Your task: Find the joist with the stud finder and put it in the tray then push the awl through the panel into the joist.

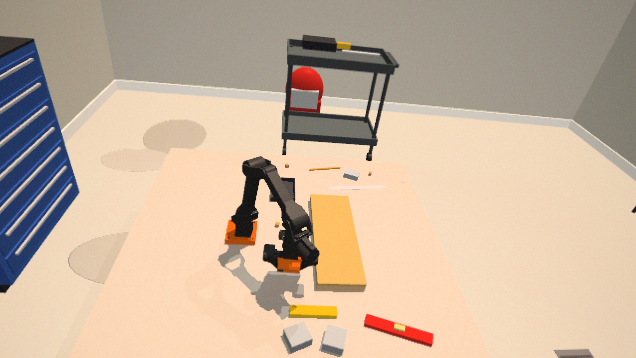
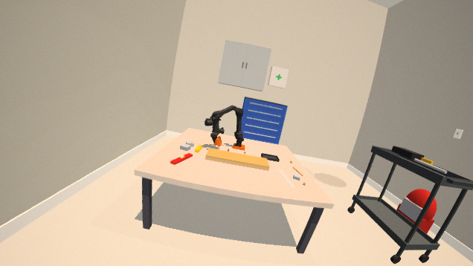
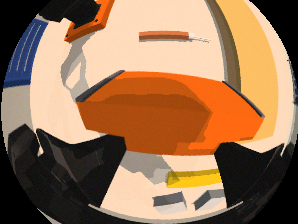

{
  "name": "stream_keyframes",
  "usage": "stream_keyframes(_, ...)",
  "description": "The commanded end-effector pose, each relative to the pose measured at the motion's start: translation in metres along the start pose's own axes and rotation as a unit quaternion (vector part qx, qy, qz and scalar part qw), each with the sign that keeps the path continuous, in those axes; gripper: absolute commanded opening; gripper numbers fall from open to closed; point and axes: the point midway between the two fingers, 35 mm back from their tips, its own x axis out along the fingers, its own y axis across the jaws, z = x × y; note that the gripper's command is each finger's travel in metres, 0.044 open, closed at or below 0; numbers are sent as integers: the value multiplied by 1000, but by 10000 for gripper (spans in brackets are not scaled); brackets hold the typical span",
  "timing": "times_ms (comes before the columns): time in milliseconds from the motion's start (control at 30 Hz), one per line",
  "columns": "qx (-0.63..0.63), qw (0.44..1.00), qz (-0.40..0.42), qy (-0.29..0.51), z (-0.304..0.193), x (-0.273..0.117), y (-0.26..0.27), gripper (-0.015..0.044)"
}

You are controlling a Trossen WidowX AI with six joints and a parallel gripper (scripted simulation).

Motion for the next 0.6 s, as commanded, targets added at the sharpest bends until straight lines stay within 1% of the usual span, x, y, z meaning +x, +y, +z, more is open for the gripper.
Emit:
stream_keyframes(0, -3, 1000, -7, 7, -1, -8, -2, 0)
stream_keyframes(567, -2, 999, -3, 40, 2, -5, -1, 0)
